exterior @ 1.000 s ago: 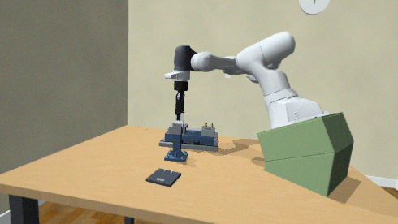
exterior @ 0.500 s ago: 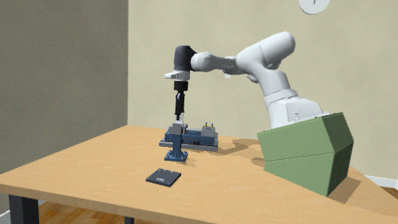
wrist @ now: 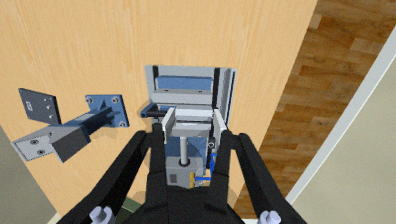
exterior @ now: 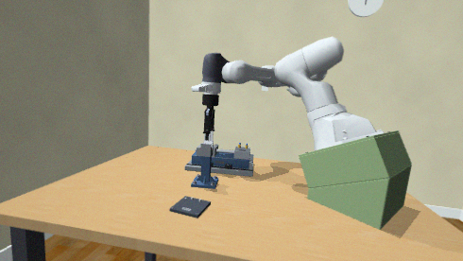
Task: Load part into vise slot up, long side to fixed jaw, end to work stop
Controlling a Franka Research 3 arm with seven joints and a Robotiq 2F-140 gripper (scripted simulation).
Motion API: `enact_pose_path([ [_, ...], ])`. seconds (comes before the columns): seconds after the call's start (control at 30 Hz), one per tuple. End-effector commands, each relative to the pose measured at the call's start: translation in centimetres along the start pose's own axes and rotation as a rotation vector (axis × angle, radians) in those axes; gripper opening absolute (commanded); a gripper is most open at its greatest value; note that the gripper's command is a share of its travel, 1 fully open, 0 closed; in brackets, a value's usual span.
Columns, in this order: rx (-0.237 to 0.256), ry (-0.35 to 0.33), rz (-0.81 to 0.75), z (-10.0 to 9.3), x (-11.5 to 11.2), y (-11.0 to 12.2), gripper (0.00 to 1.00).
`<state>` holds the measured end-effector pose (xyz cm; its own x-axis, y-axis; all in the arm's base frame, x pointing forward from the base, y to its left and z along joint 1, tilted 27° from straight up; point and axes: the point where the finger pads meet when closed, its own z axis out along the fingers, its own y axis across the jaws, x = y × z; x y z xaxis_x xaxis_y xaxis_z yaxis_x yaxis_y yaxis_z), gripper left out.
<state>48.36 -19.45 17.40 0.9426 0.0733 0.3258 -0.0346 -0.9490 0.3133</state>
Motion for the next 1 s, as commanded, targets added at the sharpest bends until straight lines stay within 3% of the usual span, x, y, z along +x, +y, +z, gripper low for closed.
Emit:
enact_pose_path([
  [0.0, 0.003, 0.003, -0.006, 0.03, 0.15, -0.07, 0.47],
  [0.97, 0.003, 0.003, -0.006, -0.64, 0.15, -0.07, 0.47],
])
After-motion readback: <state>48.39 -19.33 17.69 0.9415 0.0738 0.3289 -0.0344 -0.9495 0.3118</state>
